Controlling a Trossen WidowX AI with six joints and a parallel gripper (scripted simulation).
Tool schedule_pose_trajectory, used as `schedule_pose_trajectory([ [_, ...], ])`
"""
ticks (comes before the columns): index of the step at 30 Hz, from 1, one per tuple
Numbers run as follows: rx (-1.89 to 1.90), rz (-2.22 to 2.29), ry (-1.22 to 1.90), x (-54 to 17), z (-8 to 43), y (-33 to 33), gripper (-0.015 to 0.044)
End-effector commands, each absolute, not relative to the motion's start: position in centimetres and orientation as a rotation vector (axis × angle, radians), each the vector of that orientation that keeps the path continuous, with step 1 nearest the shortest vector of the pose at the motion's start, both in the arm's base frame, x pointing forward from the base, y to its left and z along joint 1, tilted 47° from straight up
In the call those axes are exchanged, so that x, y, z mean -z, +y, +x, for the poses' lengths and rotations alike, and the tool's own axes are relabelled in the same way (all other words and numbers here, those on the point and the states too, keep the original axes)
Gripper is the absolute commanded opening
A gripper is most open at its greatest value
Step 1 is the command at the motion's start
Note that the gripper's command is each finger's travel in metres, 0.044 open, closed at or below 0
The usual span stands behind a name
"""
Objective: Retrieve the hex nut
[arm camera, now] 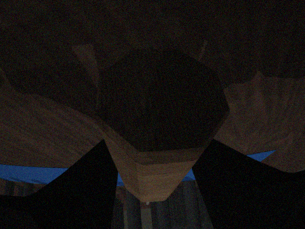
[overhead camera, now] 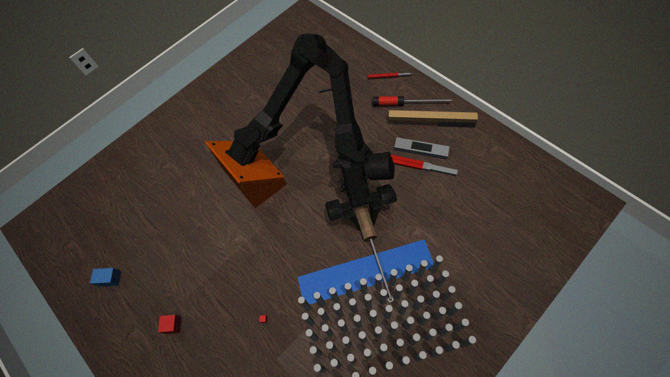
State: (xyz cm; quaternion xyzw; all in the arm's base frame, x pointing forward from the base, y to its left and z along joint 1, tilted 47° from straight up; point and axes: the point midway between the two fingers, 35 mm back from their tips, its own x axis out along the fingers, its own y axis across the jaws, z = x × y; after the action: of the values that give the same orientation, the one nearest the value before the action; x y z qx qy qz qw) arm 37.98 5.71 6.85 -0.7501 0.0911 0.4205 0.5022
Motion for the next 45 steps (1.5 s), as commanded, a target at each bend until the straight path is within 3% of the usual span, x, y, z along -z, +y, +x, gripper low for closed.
schedule_pose_trajectory([
  [1,-1.015,-1.809,0.227,-6.9,37.7,5.8,0.0],
  [45,-1.016,-1.807,0.227,-7.8,35.3,7.4,0.0],
])
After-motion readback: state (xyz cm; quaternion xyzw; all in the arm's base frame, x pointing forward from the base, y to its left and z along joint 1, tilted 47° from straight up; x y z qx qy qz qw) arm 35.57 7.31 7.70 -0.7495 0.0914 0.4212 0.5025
